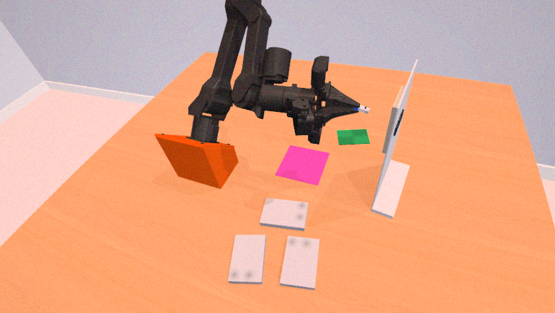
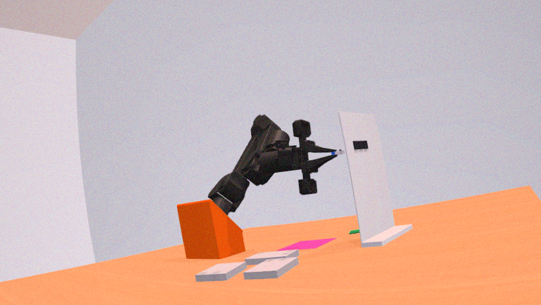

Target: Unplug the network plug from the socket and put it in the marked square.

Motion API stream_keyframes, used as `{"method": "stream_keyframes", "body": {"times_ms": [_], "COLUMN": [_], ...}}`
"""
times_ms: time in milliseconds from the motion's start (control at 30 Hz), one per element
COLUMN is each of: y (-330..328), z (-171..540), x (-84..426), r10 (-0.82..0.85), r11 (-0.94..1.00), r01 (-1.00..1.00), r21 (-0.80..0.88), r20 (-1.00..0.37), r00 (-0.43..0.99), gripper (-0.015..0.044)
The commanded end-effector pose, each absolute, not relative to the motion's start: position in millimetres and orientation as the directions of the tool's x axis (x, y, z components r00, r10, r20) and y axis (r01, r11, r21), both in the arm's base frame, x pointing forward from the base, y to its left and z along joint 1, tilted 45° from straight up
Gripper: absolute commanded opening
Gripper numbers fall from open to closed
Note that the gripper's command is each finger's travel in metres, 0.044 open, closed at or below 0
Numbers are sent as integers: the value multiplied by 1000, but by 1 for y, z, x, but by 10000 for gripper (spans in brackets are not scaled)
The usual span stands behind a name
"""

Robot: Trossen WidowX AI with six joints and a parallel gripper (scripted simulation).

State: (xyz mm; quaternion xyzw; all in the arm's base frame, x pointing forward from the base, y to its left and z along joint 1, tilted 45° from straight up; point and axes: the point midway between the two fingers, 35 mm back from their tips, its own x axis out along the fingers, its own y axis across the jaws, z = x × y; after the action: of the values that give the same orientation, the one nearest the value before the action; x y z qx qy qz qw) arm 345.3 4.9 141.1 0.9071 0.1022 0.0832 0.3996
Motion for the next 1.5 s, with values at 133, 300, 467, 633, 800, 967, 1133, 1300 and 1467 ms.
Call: {"method": "stream_keyframes", "body": {"times_ms": [133, 300, 467, 633, 800, 967, 1133, 1300, 1467], "y": [4, -3, -9, -16, -22, -28, -31, -25, -15], "z": [142, 150, 158, 167, 175, 182, 188, 174, 155], "x": [343, 341, 339, 336, 333, 329, 325, 326, 324], "r10": [251, 241, 231, 220, 210, 200, 193, 231, 287], "r11": [-661, -668, -674, -681, -687, -693, -697, -664, -614], "r01": [118, 109, 100, 91, 81, 72, 66, 133, 230], "r21": [741, 737, 732, 727, 722, 717, 714, 735, 755], "r20": [69, 75, 80, 85, 90, 95, 98, 32, -58], "r00": [966, 968, 970, 972, 974, 975, 976, 972, 956], "gripper": [0, 0, 0, 0, 0, 0, 0, 0, 0]}}
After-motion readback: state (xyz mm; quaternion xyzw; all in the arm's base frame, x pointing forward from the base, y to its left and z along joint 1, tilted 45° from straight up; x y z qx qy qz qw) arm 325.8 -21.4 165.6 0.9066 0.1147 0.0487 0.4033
